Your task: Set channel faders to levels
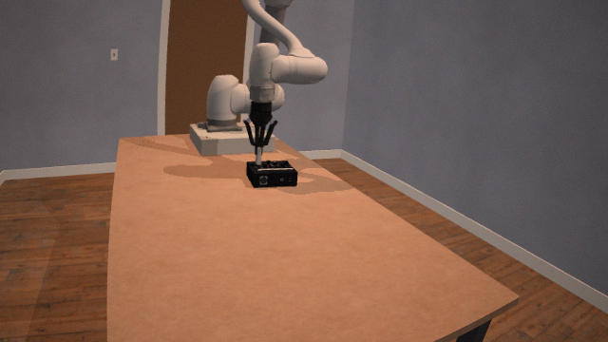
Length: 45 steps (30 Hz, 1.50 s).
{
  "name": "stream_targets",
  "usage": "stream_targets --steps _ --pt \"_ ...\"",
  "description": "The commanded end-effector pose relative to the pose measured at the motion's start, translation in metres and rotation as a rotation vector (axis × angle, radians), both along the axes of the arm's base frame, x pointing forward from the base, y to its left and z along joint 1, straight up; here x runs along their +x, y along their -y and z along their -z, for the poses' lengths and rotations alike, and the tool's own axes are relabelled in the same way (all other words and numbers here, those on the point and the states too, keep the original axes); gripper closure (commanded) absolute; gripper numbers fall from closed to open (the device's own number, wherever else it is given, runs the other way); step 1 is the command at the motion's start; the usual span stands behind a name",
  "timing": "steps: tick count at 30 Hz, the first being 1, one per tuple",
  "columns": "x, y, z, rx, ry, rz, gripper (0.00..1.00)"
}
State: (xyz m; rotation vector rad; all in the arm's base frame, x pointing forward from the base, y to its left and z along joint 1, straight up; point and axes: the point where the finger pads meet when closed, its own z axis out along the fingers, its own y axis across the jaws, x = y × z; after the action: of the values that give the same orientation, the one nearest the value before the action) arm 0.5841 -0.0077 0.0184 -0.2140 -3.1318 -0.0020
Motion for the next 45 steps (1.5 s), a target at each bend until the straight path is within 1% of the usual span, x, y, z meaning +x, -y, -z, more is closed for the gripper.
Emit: stream_targets --steps 1,22,26,30,32,38,45 --pt "0.0 0.0 0.0 0.0 0.0 0.0 1.0" --pt "0.006 0.001 -0.001 0.0 0.0 0.0 1.0" --pt "0.006 0.001 -0.008 0.0 0.0 0.0 1.0" --pt "0.006 0.001 -0.02 0.0 0.0 0.0 1.0" --pt "0.006 0.001 -0.02 0.0 0.0 0.0 1.0" --pt "0.006 0.001 -0.036 0.0 0.0 0.0 1.0" --pt "0.006 0.001 -0.04 0.0 0.0 0.0 1.0"
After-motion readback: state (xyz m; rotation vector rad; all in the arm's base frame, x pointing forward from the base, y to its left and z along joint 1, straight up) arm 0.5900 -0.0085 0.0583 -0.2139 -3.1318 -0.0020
